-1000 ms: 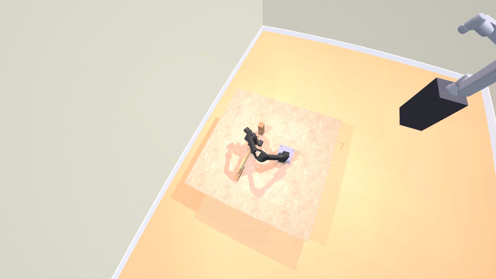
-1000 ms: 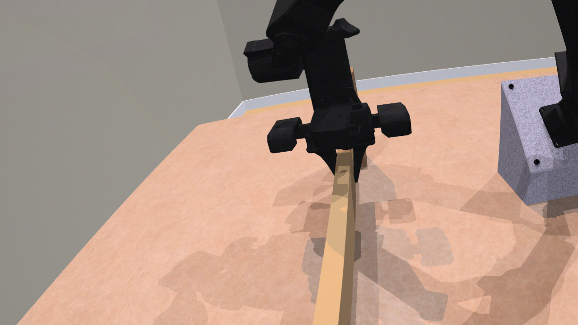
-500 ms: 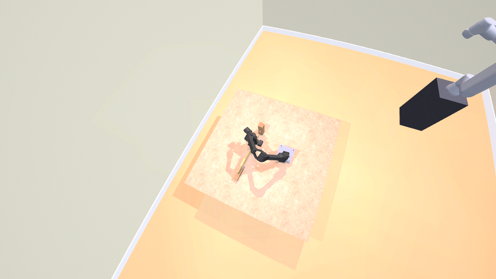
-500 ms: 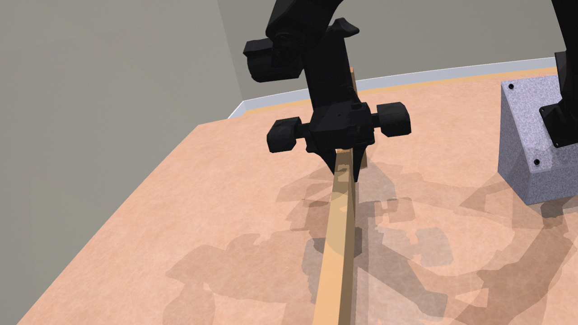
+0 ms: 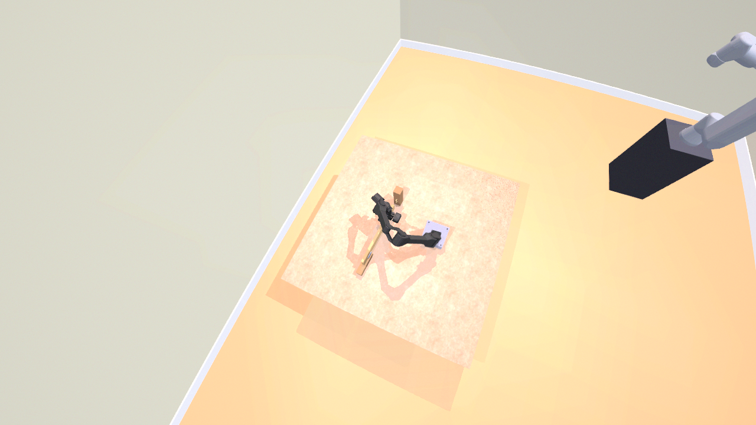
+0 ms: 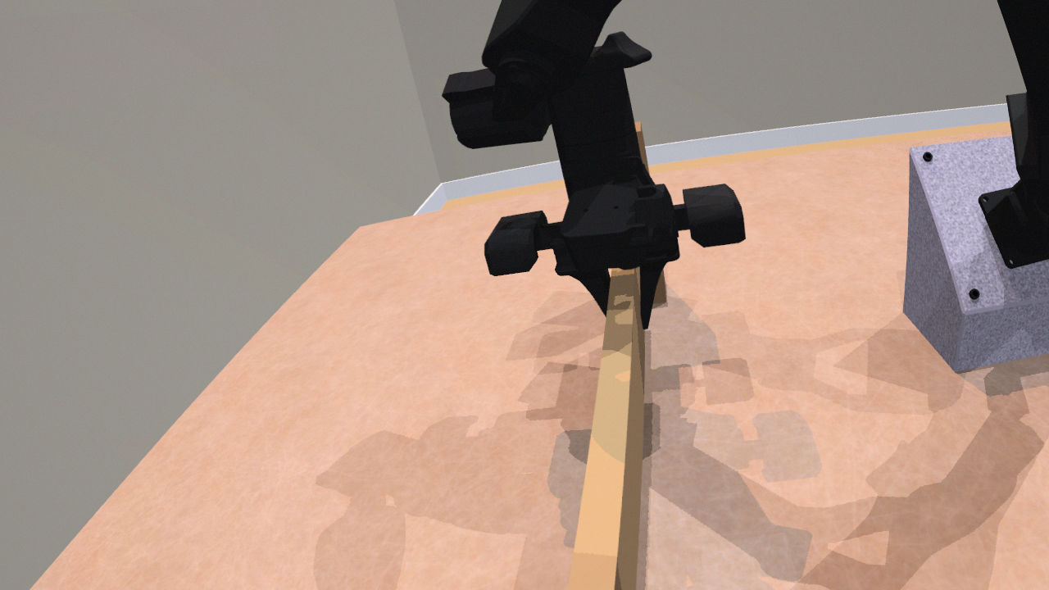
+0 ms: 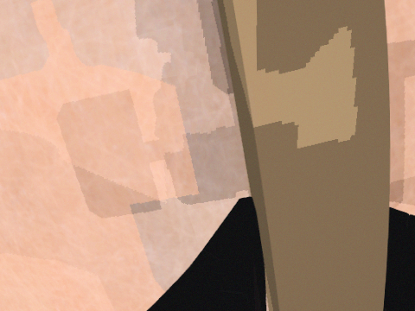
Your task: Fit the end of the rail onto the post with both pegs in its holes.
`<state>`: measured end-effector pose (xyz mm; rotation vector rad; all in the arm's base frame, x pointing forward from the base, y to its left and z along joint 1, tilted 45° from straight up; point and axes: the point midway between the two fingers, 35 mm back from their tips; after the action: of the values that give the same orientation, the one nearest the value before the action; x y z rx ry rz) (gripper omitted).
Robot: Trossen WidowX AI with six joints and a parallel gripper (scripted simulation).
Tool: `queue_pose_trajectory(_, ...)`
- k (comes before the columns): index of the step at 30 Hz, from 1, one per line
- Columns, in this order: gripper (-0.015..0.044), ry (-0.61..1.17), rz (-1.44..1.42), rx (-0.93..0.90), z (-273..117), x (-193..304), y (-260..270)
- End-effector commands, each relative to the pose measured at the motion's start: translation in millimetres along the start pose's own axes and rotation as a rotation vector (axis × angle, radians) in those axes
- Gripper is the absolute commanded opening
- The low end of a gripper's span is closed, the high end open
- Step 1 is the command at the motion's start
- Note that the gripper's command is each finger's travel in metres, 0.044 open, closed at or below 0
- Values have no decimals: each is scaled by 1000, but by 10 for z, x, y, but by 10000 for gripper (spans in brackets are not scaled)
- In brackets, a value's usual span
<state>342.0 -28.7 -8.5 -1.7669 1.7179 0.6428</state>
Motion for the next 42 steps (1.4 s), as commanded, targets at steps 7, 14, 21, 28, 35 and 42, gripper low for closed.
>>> queue_pose_trajectory(7,0,2,2,12,-24,63,6)
queue_pose_trajectory(14,0,2,2,12,-18,82,15)
queue_pose_trajectory(21,0,2,2,12,-22,101,21)
queue_pose_trajectory(28,0,3,2,12,-30,121,26)
queue_pose_trajectory(35,0,3,2,12,-38,142,30)
queue_pose_trajectory(42,0,3,2,12,-40,163,34)
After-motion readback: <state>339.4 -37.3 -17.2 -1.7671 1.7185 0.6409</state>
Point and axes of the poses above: the point midway between the two fingers, 35 mm back from their tips, its own z axis out along the fingers, its own y axis across the jaws, x = y × z, and after that the axes turned 9 degrees about -z, right-handed
